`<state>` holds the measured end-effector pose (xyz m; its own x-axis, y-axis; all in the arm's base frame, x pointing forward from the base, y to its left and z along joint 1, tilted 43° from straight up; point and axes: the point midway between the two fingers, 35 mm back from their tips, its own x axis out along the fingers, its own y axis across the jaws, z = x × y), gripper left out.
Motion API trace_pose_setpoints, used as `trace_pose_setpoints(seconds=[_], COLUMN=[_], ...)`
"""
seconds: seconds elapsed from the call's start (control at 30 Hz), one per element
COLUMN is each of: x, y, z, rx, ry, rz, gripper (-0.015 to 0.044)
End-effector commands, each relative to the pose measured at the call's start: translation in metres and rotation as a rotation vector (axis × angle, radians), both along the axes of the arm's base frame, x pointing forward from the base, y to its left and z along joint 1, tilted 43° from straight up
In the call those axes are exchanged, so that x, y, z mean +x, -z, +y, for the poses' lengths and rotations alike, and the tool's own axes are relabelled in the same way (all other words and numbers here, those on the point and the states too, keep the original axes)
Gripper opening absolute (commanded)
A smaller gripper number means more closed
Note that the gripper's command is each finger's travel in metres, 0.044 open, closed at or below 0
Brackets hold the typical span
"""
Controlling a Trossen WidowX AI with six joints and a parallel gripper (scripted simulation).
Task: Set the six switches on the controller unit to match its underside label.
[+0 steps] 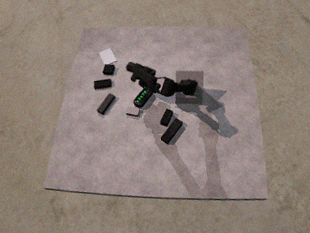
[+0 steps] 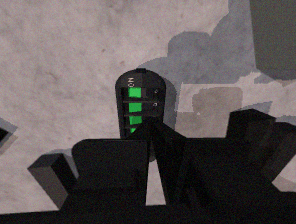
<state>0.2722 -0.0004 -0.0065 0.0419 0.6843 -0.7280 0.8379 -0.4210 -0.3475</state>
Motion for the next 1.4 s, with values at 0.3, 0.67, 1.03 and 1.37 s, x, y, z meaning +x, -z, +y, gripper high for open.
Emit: trace_pose_setpoints(seconds=[0.3, 0.67, 1.03, 1.37], x=[0.028, 0.029, 0.030, 0.030], y=[-0.007, 0.006, 0.018, 0.023], z=[0.003, 0.015, 0.026, 0.031], rx=[-0.005, -0.006, -0.005, -0.004], ry=[-0.004, -0.004, -0.004, -0.004], rz=[-0.008, -0.008, -0.008, -0.008], gripper=[0.0000, 0.0000, 0.0000, 0.0000])
